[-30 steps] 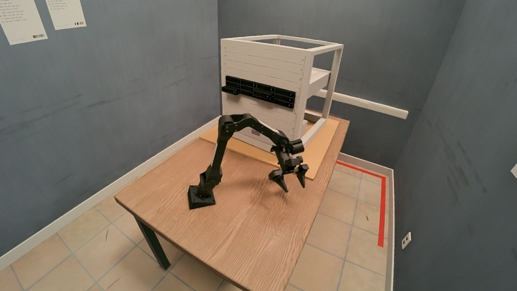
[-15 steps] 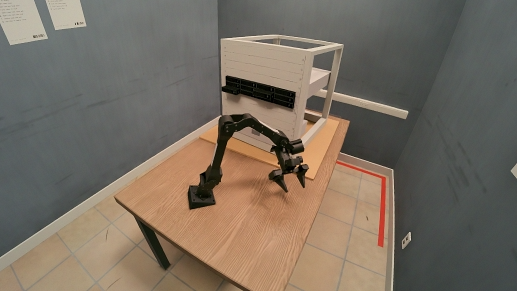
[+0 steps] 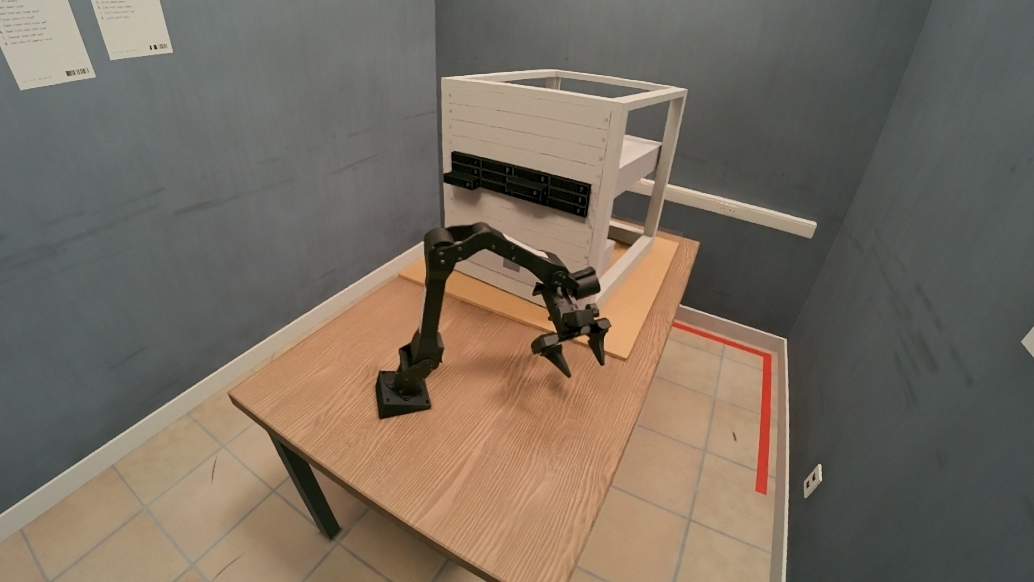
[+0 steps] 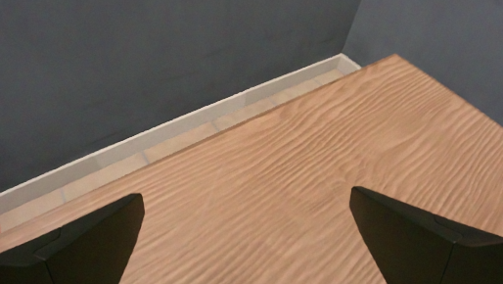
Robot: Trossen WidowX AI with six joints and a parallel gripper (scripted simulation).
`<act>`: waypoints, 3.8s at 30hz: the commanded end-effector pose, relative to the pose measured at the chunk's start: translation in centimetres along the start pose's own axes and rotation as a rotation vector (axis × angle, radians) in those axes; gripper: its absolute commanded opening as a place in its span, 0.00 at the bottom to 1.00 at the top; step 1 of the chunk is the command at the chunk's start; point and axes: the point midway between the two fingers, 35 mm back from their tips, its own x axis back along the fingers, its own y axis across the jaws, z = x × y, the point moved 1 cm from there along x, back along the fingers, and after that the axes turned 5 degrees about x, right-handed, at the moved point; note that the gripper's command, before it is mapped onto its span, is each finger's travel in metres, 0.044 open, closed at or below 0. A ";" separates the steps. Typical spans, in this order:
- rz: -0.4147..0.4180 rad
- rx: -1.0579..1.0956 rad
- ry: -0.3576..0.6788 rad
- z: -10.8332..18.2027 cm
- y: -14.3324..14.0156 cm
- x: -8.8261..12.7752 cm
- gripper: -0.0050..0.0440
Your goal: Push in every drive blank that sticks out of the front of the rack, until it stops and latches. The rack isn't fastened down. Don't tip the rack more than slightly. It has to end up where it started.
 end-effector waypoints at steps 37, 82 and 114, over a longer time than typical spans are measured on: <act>-0.960 -0.246 0.492 0.3 -5.4 22.9 1.00; -1.730 -0.422 0.915 1.8 -9.4 41.3 1.00; -1.777 -0.435 0.938 1.9 -9.6 42.3 1.00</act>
